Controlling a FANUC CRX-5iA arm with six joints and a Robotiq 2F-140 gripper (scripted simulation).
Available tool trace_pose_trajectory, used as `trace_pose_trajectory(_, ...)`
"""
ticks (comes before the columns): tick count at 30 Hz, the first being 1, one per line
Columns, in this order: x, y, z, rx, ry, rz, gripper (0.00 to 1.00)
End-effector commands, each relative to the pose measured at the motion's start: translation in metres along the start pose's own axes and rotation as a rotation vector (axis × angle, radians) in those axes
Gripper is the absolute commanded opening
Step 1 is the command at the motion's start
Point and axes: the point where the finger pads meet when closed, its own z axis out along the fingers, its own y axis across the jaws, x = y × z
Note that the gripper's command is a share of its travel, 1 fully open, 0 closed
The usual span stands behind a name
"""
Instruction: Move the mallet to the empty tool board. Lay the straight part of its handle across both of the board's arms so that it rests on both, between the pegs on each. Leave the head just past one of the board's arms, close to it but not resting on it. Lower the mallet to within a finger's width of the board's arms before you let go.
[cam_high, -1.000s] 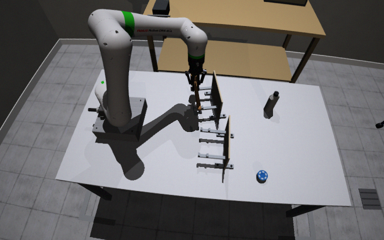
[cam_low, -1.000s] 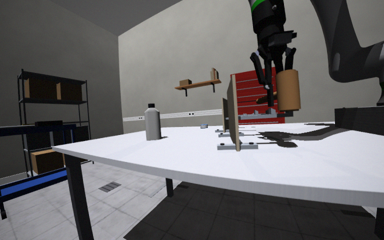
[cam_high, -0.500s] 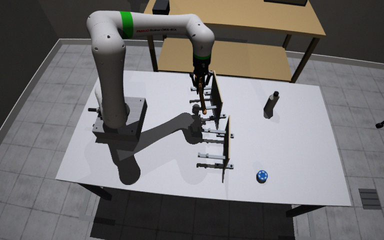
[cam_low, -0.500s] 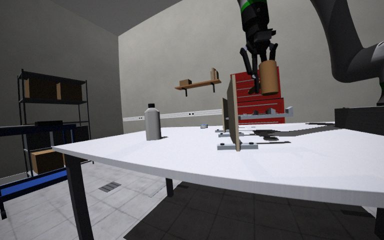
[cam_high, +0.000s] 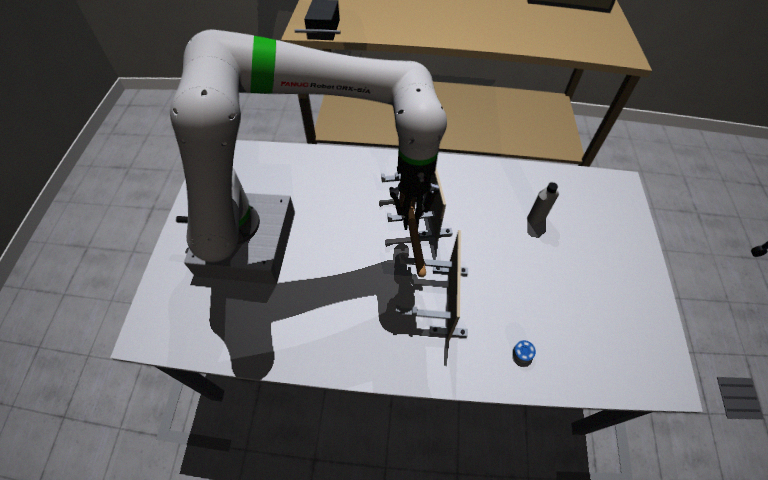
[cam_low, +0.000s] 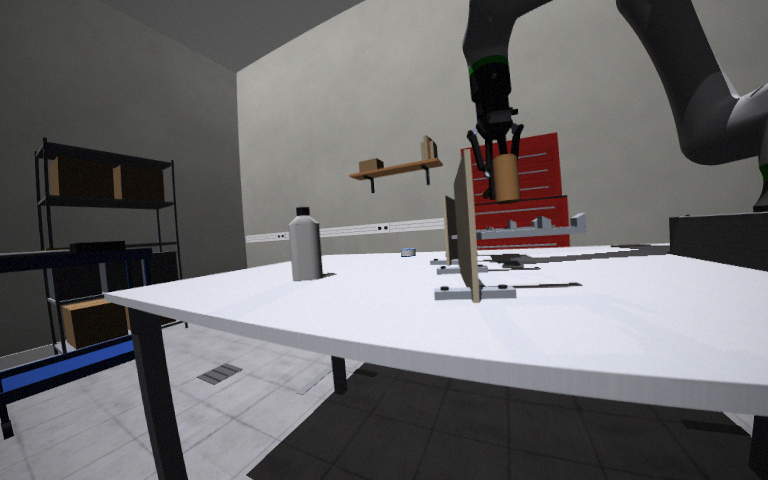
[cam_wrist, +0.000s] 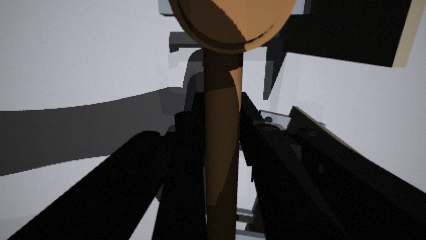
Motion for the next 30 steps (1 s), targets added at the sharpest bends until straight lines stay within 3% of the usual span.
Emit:
trace_pose_trajectory(1,-0.042,-0.003,0.001,0.0,0.002,-0.001,0.1)
trace_pose_trajectory(7,-0.095,-0.014,0.003,0.0,0.002,-0.001,0.1)
trace_pose_trajectory(21,-0.096,-0.013,0.005,0.001,0.002,0.228,0.1)
trace_pose_trajectory(23,-0.096,-0.013,0.015,0.001,0.002,0.229,0.1)
trace_pose_trajectory(30,-0.095,-0.015,0.081,0.001,0.002,0.229,0.1)
